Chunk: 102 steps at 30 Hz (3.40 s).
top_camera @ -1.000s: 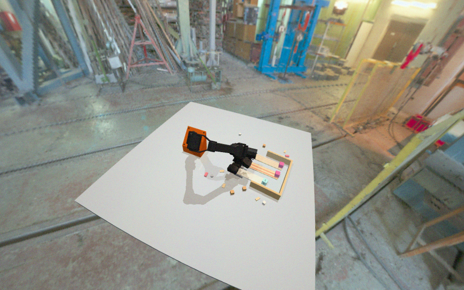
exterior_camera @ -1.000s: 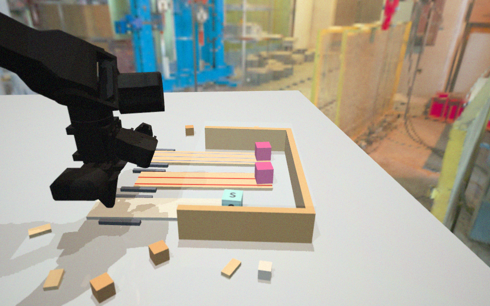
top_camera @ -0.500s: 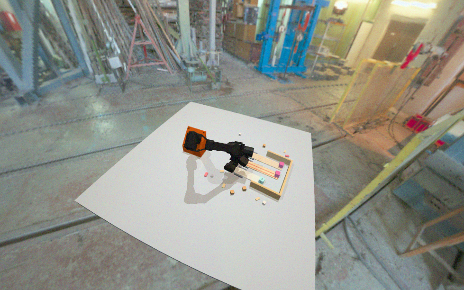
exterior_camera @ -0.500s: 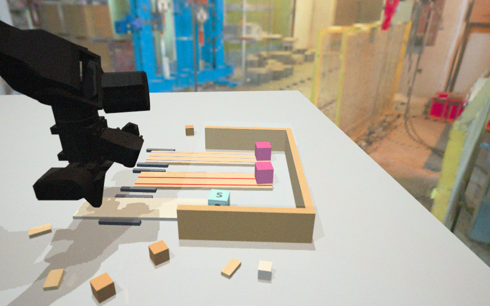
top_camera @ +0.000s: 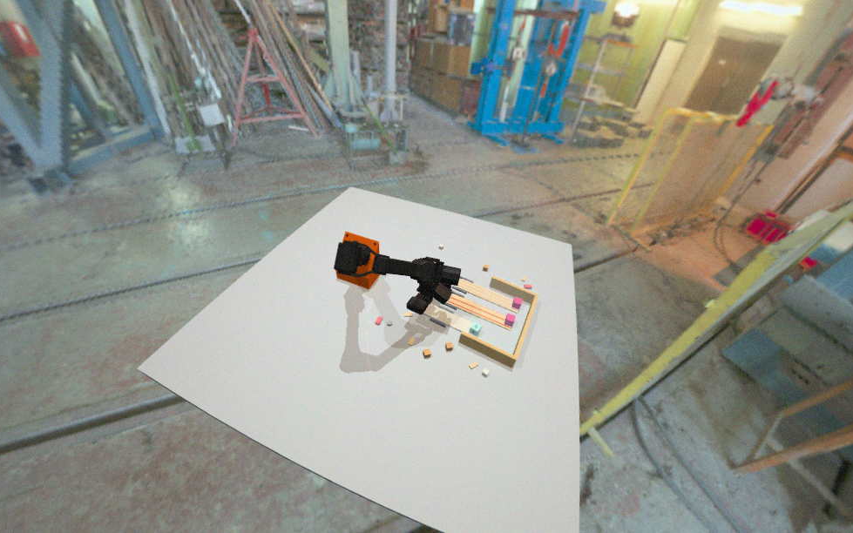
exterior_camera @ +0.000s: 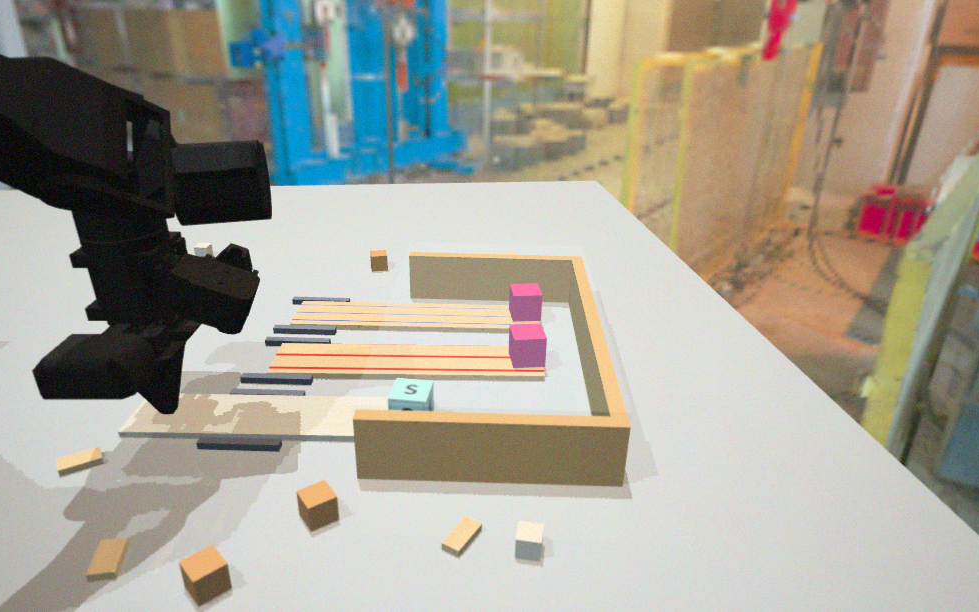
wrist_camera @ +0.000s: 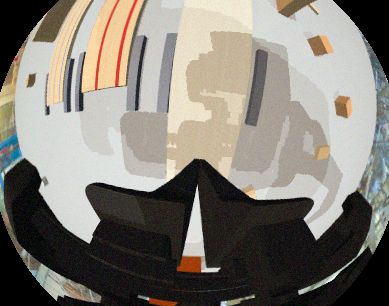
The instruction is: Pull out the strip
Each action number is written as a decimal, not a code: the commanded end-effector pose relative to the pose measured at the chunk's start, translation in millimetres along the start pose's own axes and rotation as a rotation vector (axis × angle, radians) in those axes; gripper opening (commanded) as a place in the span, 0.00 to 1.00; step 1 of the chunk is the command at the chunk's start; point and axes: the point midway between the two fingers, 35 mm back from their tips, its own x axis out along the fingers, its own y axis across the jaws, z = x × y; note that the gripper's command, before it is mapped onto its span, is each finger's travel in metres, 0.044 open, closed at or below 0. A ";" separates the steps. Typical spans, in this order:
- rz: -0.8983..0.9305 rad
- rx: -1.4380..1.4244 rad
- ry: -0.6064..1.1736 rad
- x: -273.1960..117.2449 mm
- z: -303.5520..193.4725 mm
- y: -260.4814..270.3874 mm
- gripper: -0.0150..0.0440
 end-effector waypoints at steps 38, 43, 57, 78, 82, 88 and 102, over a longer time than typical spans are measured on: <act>-0.003 -0.015 0.027 3.6 -68.4 1.5 0.25; -0.003 -0.016 0.027 3.4 -75.0 1.7 0.25; -0.003 -0.016 0.027 3.1 -89.2 2.0 0.25; -0.003 -0.016 0.027 3.1 -89.2 2.0 0.25; -0.003 -0.016 0.027 3.1 -89.2 2.0 0.25; -0.003 -0.016 0.027 3.1 -89.2 2.0 0.25; -0.001 -0.015 0.027 -42.6 -77.0 2.3 0.25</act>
